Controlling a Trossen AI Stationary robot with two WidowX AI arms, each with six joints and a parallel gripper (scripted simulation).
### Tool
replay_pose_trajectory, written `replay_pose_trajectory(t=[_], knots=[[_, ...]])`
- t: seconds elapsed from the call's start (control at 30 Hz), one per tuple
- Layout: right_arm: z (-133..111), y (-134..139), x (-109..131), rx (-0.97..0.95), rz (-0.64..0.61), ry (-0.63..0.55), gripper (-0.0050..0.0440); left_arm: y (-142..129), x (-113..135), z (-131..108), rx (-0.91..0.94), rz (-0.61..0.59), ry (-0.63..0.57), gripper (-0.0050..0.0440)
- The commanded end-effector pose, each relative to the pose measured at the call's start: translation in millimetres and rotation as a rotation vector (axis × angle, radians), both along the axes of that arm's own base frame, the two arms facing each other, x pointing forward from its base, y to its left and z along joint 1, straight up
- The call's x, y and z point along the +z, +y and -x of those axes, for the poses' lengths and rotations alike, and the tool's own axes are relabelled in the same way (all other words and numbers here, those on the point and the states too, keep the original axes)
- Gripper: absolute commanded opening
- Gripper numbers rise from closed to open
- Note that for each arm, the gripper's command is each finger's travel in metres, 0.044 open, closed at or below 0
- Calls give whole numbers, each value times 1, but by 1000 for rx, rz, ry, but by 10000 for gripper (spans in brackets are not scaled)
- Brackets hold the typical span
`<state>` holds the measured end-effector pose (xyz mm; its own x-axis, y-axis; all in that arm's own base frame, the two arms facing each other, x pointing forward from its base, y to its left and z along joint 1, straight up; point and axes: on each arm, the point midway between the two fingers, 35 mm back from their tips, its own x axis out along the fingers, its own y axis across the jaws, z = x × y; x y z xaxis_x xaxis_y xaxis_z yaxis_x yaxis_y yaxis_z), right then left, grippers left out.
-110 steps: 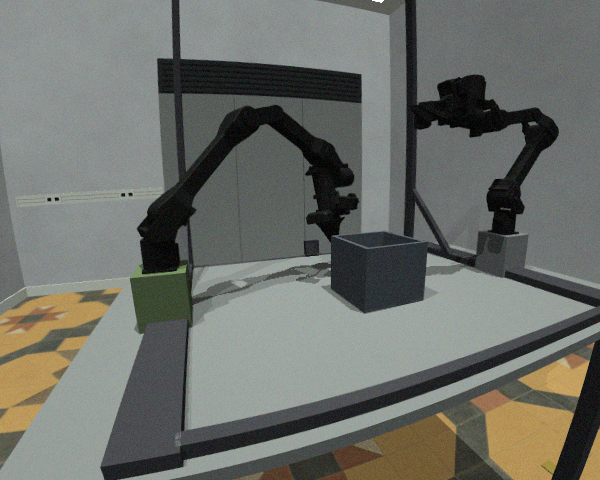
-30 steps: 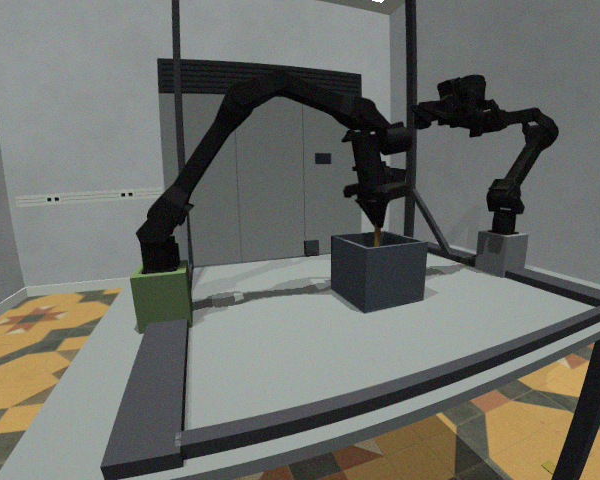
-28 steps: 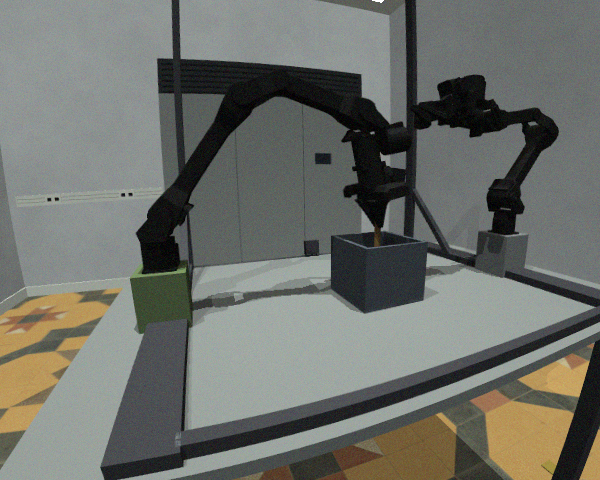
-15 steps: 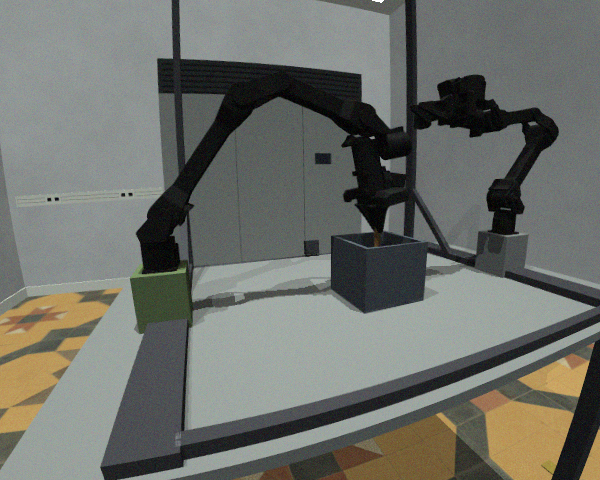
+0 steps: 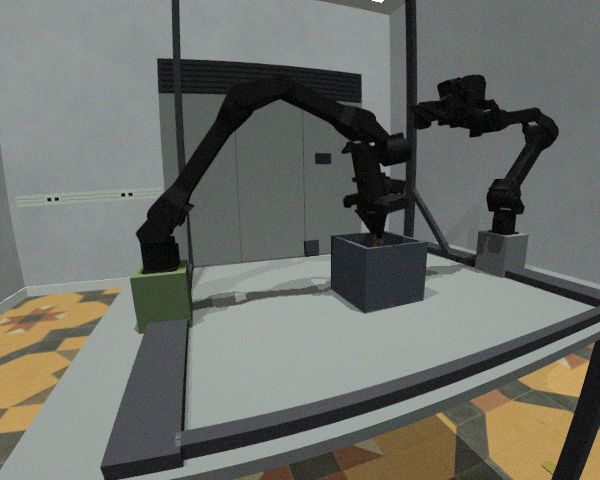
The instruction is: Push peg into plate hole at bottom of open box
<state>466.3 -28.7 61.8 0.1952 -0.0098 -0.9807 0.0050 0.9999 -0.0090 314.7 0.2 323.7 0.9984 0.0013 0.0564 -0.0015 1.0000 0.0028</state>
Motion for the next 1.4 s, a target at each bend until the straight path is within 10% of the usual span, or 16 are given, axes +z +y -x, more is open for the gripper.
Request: replay_pose_trajectory(t=[0.0,1.37], knots=[[-1,-1,-1,1,-1,-8,-50,0,10,2,-2,5,-24,126],[-2,-2,-13,0,-2,-12,-50,0,10,2,-2,5,-24,126]])
